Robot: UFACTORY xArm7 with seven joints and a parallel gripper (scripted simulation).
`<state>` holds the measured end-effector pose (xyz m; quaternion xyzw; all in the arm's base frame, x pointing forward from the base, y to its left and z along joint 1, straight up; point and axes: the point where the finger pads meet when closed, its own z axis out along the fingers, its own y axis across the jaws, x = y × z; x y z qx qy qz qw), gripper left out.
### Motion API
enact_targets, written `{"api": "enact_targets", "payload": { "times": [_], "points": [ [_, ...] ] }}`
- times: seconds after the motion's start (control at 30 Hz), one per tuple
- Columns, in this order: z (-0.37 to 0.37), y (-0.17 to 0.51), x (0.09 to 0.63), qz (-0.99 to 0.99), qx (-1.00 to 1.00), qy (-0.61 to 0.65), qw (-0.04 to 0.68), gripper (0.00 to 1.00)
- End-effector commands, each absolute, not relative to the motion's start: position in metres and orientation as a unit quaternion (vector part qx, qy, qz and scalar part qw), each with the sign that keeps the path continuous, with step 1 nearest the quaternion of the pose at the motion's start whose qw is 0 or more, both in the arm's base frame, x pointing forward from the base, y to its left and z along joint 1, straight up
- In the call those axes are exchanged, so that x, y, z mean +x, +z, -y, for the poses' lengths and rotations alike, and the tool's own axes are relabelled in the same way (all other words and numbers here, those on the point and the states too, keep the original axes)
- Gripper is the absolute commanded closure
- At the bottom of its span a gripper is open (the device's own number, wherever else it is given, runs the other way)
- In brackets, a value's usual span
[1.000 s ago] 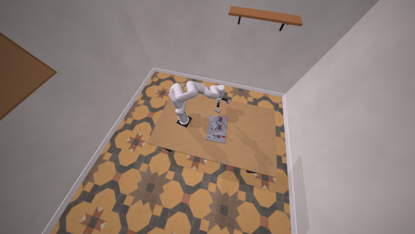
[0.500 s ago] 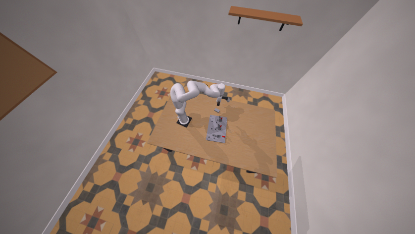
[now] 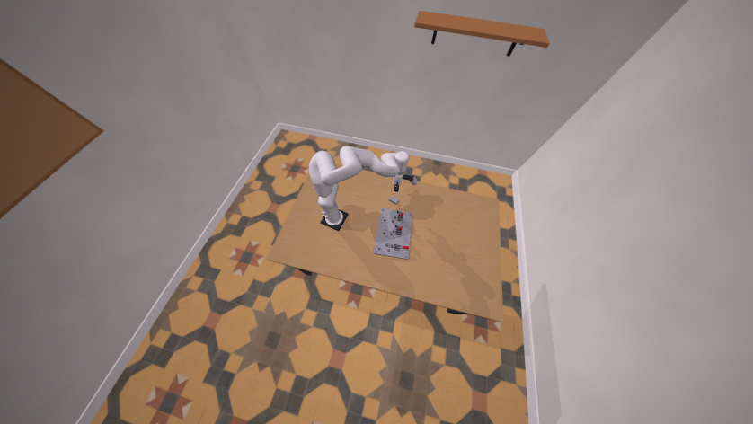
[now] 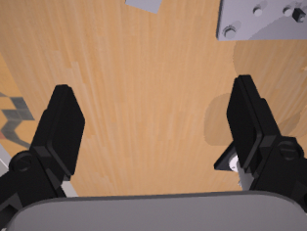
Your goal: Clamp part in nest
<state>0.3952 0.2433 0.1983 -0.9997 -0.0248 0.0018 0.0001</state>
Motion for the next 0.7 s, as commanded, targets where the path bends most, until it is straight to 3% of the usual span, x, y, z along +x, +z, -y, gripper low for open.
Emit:
{"api": "enact_targets", "payload": {
  "times": [0.0,0.67],
  "points": [
    [-0.2439,0.2000,0.3963,0.021,-1.000,0.000,0.001,0.00],
    [-0.2439,0.2000,0.3963,-0.159,-0.987,0.000,0.001,0.00]
  ]
}}
